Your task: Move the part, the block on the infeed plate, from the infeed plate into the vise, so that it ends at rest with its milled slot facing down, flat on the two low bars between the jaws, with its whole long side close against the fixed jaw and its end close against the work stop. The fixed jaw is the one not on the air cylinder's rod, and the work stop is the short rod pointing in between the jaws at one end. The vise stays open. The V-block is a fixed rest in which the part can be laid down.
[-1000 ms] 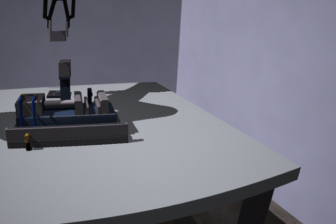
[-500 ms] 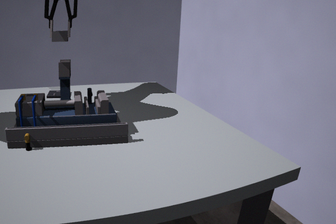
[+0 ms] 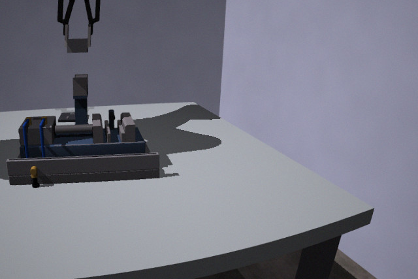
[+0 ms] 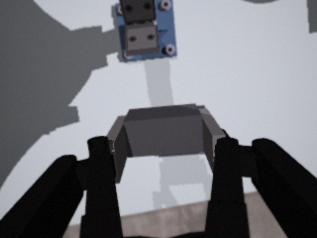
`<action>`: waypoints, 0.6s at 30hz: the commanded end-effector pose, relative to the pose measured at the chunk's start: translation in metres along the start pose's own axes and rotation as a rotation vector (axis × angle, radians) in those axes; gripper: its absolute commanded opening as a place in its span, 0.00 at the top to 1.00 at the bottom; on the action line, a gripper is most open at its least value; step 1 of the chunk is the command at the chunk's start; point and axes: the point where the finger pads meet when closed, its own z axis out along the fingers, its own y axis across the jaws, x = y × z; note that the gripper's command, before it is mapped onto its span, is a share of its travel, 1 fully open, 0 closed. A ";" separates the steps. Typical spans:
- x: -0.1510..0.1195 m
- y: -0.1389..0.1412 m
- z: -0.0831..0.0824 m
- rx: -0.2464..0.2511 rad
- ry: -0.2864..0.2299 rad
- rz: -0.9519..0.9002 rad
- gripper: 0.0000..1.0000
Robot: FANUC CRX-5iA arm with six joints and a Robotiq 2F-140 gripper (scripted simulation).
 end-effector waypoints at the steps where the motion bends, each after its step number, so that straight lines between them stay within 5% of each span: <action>1: 0.012 -0.003 0.000 0.000 0.000 -0.002 1.00; 18: 0.058 -0.013 0.000 0.000 0.000 -0.009 1.00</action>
